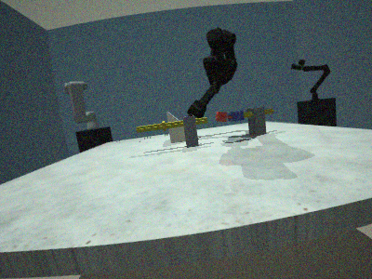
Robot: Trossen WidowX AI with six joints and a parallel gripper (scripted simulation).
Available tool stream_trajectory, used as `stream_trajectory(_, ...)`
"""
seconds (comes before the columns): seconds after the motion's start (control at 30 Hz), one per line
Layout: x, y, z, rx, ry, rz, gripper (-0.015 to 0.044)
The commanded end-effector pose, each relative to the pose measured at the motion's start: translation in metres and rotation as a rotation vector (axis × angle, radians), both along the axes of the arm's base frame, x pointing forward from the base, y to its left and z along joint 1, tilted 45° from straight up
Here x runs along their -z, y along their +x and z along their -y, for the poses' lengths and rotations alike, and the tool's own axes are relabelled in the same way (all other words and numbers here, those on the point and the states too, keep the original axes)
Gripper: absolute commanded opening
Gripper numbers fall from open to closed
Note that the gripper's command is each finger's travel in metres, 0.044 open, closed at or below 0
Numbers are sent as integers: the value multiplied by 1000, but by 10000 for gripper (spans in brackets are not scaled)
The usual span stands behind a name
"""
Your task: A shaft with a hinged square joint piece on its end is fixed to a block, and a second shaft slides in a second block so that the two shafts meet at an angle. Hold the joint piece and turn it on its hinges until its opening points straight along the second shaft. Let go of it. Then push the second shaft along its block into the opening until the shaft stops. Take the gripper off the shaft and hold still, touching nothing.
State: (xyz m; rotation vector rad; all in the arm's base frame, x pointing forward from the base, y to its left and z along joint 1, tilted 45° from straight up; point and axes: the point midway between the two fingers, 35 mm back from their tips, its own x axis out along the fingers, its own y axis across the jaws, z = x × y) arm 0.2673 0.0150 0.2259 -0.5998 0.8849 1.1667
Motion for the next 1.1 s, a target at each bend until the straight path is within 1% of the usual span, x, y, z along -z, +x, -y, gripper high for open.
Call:
stream_trajectory(0.0, -8, -2, 5, 37, 0, -3, 440)
stream_trajectory(0.07, -1, 0, 9, 24, 5, -19, 440)
stream_trajectory(0.2, 44, 4, 29, -48, 53, -108, 440)
stream_trajectory(0.27, 59, 3, 35, -72, 76, -135, 440)
stream_trajectory(0.47, 61, 3, 35, -59, 80, -150, 440)
stream_trajectory(1.07, 64, 4, 32, 367, 93, -452, 440)
